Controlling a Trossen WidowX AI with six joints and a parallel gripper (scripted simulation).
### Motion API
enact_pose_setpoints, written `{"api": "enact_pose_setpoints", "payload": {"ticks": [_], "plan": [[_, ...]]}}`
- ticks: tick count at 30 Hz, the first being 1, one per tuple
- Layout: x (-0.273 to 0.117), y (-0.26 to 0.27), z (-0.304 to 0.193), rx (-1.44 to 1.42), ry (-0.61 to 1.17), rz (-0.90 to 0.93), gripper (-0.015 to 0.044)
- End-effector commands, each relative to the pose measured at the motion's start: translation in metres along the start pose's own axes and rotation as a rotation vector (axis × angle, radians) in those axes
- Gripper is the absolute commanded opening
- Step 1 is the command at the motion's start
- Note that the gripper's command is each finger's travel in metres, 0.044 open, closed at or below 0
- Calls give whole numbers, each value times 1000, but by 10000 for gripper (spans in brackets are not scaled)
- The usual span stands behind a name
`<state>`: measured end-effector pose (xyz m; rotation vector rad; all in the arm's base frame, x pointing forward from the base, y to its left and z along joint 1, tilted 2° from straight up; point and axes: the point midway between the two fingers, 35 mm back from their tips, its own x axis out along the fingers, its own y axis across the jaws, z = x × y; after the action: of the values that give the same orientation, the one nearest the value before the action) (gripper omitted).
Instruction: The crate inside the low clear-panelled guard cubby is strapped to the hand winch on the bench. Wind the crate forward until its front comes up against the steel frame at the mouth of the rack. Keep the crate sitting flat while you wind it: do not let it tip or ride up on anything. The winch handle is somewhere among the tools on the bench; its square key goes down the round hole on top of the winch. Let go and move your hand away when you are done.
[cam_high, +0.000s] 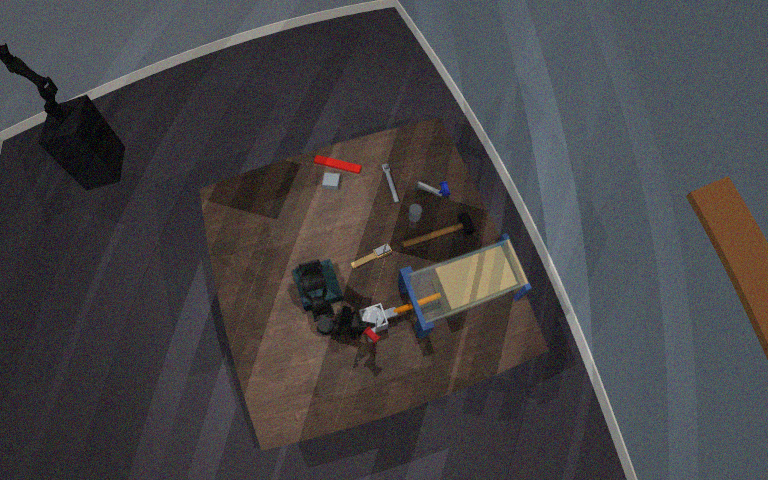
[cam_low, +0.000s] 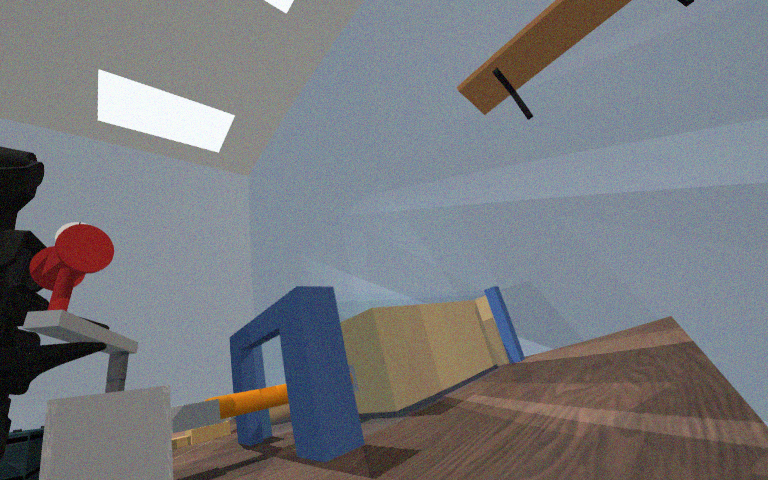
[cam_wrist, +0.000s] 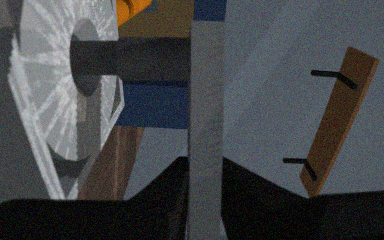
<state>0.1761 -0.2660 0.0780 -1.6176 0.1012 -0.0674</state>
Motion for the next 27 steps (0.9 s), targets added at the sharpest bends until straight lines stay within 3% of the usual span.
{"api": "enact_pose_setpoints", "payload": {"ticks": [1,10,27], "plan": [[0,1,-3,-20,8,1,0],[0,0,0,0,-1,0,236],[0,0,0,0,-1,0,240]]}}
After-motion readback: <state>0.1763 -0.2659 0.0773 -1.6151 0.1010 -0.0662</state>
